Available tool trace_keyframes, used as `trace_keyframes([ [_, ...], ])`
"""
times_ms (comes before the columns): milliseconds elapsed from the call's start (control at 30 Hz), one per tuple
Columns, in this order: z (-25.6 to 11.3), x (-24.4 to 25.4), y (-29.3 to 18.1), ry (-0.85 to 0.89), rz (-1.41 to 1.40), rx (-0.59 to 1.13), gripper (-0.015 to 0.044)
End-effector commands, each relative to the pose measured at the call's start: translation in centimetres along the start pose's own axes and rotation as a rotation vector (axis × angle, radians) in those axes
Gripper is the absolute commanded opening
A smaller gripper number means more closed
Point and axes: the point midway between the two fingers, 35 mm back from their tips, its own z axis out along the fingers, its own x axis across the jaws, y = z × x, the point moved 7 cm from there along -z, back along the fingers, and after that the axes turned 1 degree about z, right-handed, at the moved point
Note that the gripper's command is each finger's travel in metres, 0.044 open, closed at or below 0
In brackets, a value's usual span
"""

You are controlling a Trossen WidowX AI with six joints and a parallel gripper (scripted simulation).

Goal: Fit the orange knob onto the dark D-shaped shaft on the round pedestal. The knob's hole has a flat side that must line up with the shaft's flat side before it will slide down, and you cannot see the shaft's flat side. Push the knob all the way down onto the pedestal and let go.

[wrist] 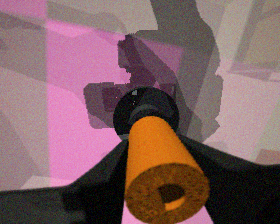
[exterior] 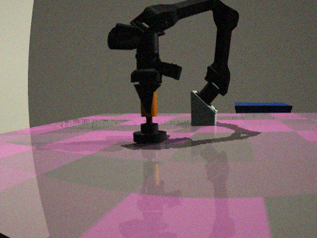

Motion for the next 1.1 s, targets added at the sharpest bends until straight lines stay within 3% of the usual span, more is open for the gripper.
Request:
trace_keyframes([
  [0, -0.07, -0.11, -0.03, -0.001, -0.009, 0.002, 0.0],
  [1067, -0.19, 0.05, 0.01, -0.001, -0.009, 0.002, 0.0],
])
